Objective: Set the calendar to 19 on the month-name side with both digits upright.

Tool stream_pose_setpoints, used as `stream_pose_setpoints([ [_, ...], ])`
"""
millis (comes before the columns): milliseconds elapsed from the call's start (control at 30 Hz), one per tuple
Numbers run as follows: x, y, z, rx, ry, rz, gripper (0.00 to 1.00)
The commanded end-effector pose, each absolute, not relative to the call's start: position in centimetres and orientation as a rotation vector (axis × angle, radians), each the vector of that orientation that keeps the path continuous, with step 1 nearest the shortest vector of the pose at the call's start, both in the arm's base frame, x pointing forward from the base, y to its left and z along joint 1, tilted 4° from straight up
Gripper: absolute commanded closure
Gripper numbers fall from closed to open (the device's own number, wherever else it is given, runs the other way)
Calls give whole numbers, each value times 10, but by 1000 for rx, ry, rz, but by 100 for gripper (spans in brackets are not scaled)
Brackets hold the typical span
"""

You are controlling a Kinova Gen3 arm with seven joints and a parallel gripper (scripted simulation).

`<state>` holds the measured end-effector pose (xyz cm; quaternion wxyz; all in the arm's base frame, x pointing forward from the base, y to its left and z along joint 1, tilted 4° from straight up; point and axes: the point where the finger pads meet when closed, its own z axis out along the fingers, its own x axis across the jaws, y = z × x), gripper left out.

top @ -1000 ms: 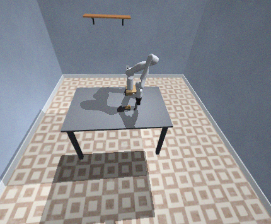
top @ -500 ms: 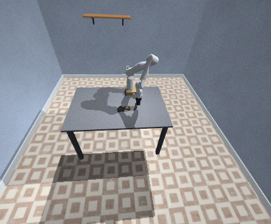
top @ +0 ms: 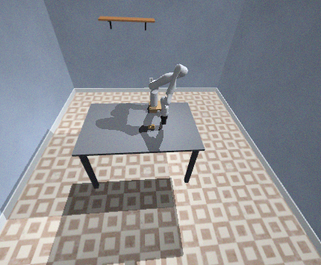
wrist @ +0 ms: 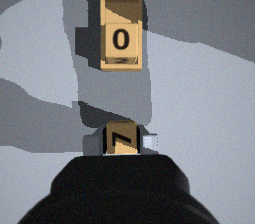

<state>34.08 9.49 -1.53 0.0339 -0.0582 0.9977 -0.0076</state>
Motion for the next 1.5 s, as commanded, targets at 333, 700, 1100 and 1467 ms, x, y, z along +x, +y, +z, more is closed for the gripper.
stream_pose_setpoints([
  [333, 341, 95, -15, -179, 3067, -22, 43],
  [700, 341, 95, -15, -179, 3067, -22, 43],
  [1100, 341, 95, -15, -179, 3067, -22, 37],
  [1467, 341, 95, -15, -179, 3067, -22, 19],
])
